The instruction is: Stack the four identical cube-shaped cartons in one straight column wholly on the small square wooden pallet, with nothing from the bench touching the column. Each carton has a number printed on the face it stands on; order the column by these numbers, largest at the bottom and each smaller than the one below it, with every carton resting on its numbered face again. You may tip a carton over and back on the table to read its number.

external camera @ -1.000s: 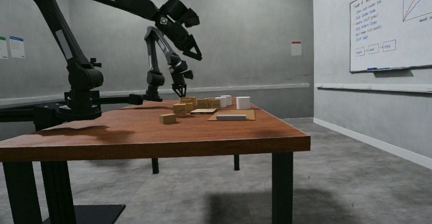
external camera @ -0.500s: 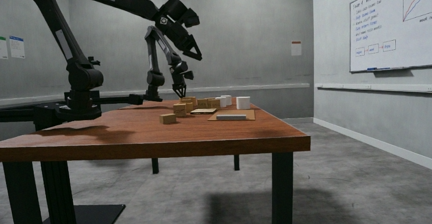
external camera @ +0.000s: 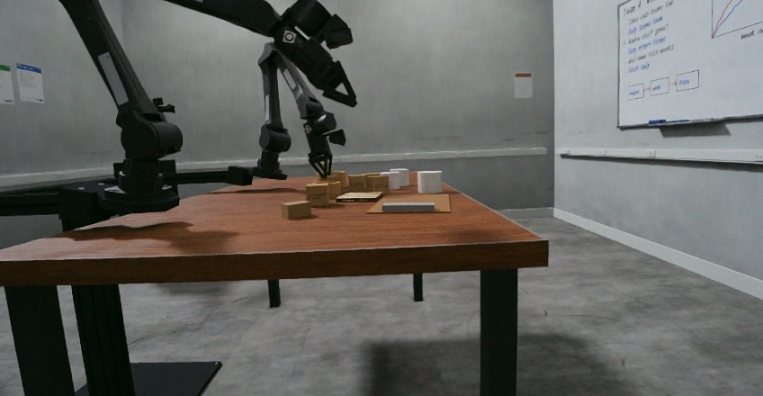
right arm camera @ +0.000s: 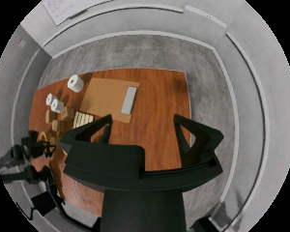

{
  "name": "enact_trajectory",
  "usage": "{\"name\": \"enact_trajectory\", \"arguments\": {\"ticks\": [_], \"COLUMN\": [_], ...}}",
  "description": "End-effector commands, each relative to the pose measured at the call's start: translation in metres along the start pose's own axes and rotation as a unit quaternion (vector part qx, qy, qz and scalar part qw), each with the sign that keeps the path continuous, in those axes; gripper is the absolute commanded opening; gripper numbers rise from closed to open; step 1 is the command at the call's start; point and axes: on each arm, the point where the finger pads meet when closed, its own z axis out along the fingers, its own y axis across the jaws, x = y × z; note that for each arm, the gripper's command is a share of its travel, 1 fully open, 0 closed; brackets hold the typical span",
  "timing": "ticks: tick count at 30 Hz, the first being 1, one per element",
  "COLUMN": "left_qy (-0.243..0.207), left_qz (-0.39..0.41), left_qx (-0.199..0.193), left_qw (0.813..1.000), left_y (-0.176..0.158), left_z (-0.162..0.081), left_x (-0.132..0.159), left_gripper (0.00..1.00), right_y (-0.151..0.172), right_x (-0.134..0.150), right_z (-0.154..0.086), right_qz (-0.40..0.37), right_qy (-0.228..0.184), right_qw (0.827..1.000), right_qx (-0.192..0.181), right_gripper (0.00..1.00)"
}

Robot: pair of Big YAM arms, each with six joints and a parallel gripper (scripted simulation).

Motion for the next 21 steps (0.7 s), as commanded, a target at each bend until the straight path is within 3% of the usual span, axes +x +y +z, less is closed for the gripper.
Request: {"name": "enact_trajectory", "arguments": {"ticks": [1, 21], "left_qy": [-0.013, -0.013], "left_qz": [-0.002, -0.001], "left_qx": [0.009, 0.009], "left_qw": [1.000, 1.000], "left_y": [-0.007, -0.008], "left_z": [0.001, 0.028], "left_x": [-0.016, -0.016], "left_gripper": [0.83, 0.83], "right_y": [0.001, 0.001], "right_x": [-0.009, -0.009], "right_z": [-0.002, -0.002], "right_qz": [-0.006, -0.006], "right_qy": [-0.014, -0.014], "right_qw": [1.000, 1.000], "right_qx": [-0.002, -0.002], "right_gripper": [1.00, 1.00]}}
